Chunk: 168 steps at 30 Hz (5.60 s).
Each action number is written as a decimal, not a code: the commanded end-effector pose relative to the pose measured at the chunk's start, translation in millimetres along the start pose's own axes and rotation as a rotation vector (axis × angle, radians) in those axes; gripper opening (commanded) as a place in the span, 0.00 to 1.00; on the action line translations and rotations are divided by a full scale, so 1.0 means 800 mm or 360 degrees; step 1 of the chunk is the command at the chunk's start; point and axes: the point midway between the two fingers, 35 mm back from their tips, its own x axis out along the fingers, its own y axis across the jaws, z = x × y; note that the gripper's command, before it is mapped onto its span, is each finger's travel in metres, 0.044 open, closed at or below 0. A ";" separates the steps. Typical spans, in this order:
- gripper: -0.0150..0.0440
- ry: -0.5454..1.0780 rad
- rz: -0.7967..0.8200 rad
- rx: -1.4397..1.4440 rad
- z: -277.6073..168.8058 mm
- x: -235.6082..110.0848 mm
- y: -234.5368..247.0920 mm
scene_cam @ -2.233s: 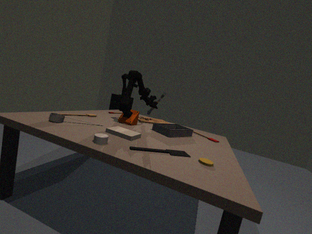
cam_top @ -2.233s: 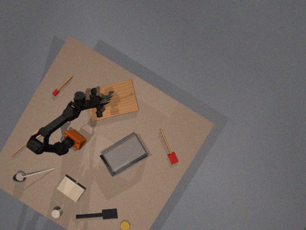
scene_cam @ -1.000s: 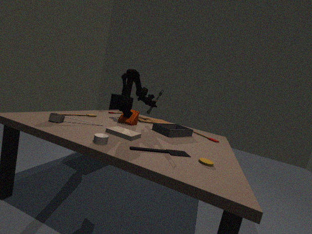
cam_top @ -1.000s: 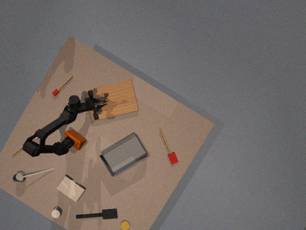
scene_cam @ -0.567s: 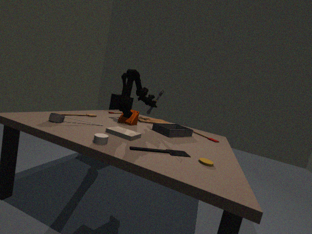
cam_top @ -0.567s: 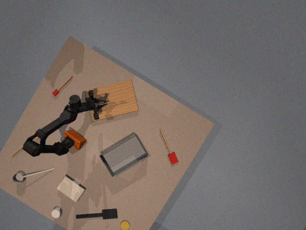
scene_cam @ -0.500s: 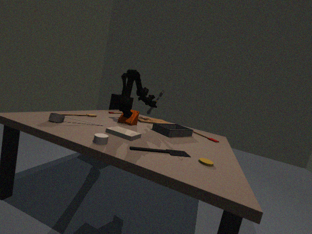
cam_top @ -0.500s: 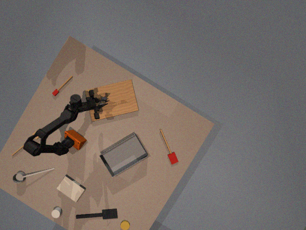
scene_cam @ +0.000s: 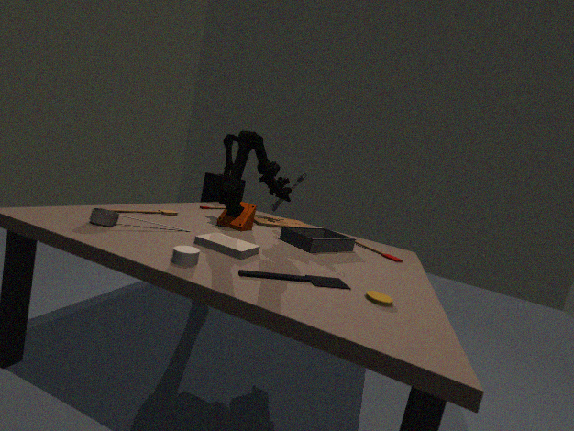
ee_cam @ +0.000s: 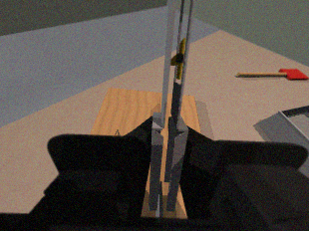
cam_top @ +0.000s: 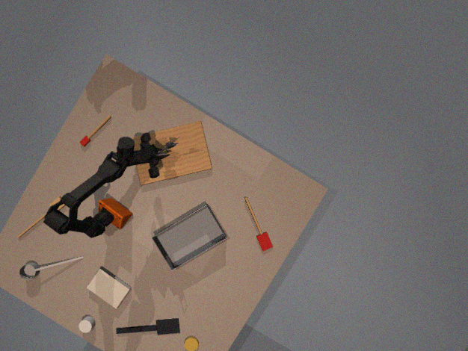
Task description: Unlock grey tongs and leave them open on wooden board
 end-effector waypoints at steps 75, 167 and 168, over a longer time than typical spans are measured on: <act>0.00 0.1425 0.0017 0.0063 -0.014 0.016 -0.020; 1.00 0.1573 0.0022 0.0091 -0.015 0.016 -0.212; 1.00 0.1571 0.0023 0.0094 -0.009 0.012 -0.212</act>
